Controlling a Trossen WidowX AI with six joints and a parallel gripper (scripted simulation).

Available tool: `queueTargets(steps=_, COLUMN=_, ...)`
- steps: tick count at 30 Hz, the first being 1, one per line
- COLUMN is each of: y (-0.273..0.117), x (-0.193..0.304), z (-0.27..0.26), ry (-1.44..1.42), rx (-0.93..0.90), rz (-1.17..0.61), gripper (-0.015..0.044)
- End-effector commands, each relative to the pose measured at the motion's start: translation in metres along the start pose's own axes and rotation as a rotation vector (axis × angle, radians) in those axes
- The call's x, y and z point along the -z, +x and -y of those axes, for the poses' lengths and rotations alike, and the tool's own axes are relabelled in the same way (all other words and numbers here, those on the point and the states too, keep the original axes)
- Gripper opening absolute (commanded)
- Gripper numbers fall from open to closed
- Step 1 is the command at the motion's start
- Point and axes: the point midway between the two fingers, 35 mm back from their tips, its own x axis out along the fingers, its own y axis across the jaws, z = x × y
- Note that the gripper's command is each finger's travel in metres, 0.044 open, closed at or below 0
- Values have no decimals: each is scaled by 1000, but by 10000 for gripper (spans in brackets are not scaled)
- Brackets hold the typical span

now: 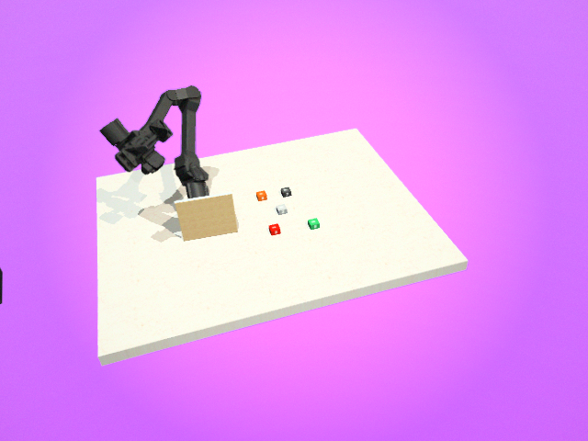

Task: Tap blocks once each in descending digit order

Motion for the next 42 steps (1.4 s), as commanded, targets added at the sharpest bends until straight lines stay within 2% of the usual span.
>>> queueTargets(steps=1, y=2, x=-1, z=0, ry=16, rx=1, rz=5, gripper=400)
queueTargets(steps=6, y=47, x=-24, z=-4, ry=427, rx=-2, rz=170, gripper=400)
queueTargets(steps=11, y=96, x=-68, z=7, ry=855, rx=-89, rz=412, gripper=400)
queueTargets(steps=15, y=126, x=-113, z=30, ry=1145, rx=-228, rz=637, gripper=400)
queueTargets(steps=21, y=145, x=-173, z=66, ry=1403, rx=-511, rz=896, gripper=400)
queueTargets(steps=27, y=143, x=-234, z=105, ry=1533, rx=-923, rz=1096, gripper=400)
queueTargets(steps=32, y=124, x=-280, z=137, ry=1516, rx=-1342, rz=1170, gripper=400)
queueTargets(steps=37, y=93, x=-320, z=165, ry=1370, rx=-1784, rz=1116, gripper=400)
queueTargets(steps=42, y=55, x=-347, z=186, ry=1126, rx=-2145, rz=929, gripper=400)
